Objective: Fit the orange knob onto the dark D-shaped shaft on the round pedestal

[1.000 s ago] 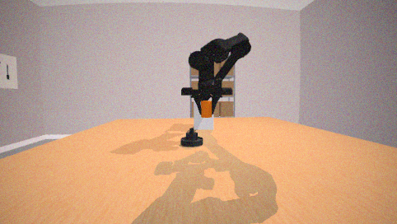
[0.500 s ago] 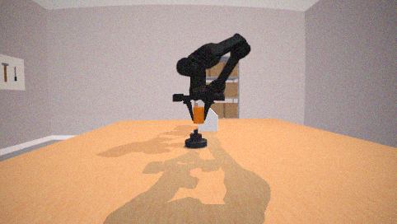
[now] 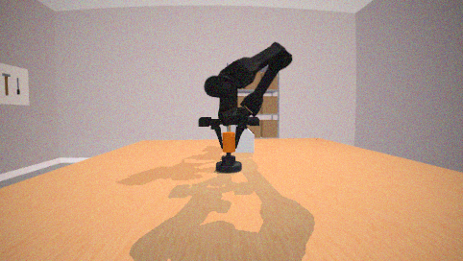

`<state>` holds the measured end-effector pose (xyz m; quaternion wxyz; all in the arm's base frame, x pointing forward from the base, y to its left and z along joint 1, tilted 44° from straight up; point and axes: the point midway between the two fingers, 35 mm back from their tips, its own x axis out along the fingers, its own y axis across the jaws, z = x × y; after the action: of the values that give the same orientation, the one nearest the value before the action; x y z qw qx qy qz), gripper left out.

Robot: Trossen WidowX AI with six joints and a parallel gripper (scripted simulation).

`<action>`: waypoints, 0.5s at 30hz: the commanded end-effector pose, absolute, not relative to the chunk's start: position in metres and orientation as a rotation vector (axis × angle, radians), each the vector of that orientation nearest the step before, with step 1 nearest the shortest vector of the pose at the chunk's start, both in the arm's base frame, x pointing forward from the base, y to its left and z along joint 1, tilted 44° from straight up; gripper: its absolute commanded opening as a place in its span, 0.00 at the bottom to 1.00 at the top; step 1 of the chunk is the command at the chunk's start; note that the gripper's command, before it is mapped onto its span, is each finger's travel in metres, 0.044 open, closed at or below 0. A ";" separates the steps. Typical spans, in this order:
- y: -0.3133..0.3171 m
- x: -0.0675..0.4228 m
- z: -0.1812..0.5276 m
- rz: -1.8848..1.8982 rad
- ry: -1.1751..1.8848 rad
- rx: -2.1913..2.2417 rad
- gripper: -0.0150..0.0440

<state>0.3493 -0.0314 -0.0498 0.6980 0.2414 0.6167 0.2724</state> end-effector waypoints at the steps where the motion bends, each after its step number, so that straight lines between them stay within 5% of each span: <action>1: -0.034 0.348 -0.049 0.606 1.368 0.542 0.25; 15: -0.033 0.349 -0.051 0.608 1.367 0.540 0.25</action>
<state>0.3481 -0.0331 -0.0512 0.6997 0.2410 0.6145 0.2733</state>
